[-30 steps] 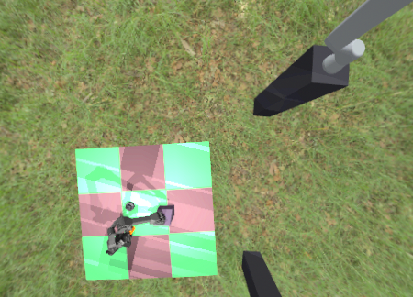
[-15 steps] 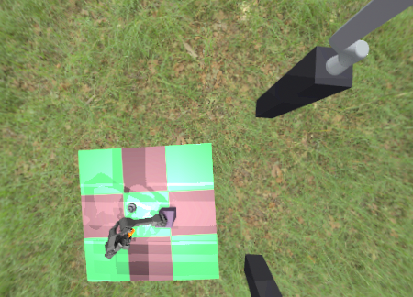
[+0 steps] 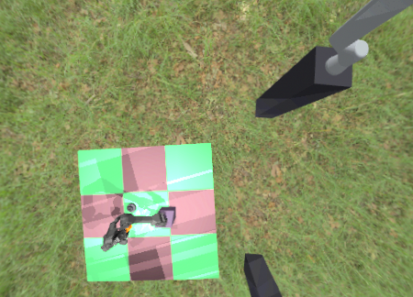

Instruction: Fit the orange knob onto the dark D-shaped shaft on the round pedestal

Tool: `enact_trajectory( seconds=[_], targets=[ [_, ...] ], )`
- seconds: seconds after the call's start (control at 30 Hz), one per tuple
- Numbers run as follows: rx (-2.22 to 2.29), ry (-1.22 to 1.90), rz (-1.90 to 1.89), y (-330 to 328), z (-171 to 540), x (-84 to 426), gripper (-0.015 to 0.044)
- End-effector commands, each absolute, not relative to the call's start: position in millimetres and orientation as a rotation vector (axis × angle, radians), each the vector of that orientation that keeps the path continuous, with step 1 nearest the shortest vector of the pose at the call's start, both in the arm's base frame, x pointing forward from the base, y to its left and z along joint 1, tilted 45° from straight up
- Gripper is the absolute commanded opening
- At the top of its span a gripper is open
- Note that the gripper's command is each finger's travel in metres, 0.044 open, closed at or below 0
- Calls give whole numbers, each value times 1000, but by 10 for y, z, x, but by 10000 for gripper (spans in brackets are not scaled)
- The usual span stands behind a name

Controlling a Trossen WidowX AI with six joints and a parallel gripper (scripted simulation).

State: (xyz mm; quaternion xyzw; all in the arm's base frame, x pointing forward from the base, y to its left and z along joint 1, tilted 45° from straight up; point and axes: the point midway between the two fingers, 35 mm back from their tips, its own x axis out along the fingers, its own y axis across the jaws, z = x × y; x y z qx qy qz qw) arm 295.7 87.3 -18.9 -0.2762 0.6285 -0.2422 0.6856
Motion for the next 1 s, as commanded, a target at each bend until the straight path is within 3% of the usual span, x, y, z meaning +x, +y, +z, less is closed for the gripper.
enact_trajectory(
  seconds=[0.0, 0.97],
  targets=[
    [-617, 1399, -538, 814, -136, 3034, 0],
    [-629, 1390, -555, 110, 223, 3434, 0]
  ],
)
